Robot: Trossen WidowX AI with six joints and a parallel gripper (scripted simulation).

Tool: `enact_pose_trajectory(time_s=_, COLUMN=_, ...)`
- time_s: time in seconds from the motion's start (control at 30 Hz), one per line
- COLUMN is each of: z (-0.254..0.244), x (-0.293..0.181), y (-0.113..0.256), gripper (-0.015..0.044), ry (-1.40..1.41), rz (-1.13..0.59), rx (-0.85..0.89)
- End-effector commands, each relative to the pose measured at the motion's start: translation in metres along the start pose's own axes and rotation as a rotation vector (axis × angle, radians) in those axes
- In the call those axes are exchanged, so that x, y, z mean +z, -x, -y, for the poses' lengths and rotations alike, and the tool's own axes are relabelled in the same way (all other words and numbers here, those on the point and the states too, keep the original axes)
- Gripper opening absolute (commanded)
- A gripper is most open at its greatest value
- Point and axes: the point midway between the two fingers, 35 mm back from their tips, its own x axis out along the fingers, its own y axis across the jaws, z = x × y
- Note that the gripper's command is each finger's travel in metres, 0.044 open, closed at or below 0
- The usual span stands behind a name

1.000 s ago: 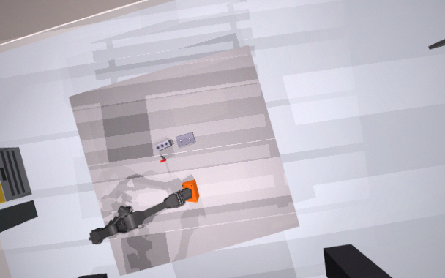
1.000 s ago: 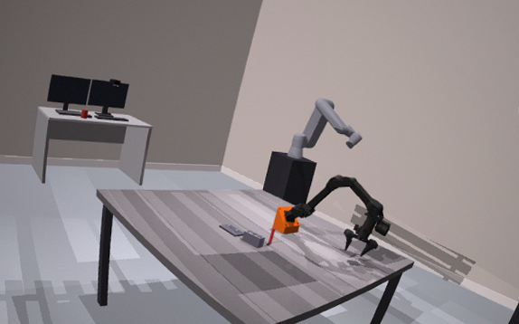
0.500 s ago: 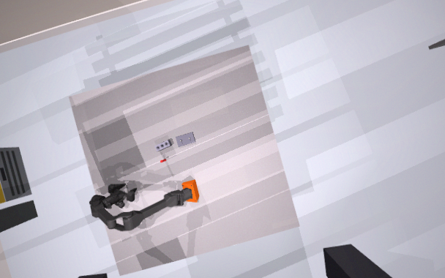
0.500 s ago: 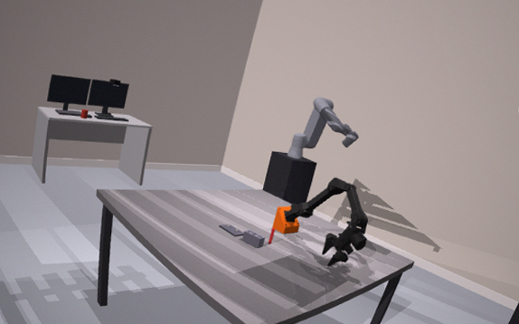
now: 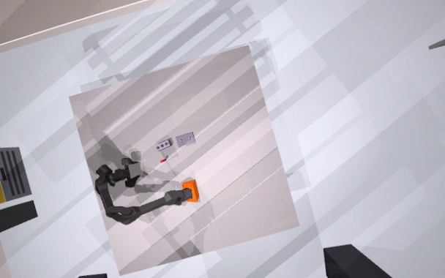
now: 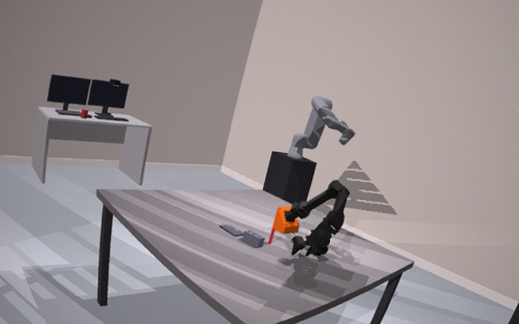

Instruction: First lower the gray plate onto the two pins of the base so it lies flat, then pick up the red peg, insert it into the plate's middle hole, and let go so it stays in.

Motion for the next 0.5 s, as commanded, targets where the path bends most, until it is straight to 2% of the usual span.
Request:
enact_pose_trajectory(time_s=0.0, z=0.05, x=-0.043, y=-0.014, gripper=0.044, ry=-0.648, rz=-0.024, rx=0.087)
enact_pose_trajectory(time_s=0.47, z=0.124, x=-0.138, y=-0.022, gripper=0.044, ry=-1.882, rz=-0.051, rx=0.302)
